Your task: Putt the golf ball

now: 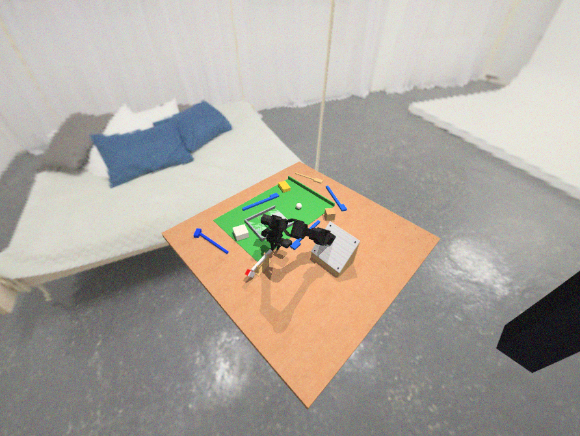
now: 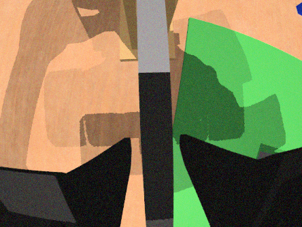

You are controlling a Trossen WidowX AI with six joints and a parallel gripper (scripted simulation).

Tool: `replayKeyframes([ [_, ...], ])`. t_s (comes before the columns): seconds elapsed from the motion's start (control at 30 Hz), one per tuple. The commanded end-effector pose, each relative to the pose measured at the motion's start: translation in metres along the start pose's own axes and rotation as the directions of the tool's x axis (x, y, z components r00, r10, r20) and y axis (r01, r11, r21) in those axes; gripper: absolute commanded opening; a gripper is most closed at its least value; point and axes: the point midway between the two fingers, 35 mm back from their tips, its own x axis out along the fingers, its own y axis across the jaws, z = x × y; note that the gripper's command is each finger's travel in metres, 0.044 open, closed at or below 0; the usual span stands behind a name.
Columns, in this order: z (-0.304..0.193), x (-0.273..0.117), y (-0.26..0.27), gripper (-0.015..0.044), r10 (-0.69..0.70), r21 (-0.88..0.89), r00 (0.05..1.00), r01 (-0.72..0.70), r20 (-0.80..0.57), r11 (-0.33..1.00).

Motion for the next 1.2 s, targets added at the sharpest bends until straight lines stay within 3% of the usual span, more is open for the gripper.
replayKeyframes([
  [0.0,0.0,0.0,0.0,0.0072,0.0,-0.001,1.0,0.0,0.0,1.0],
  [0.27,0.0,-0.001,0.0,0.0,0.0,-0.001,1.0,0.0,0.0,1.0],
  [1.17,0.026,-0.096,0.0,0.0,0.003,0.003,1.0,-0.003,-0.005,1.0],
])
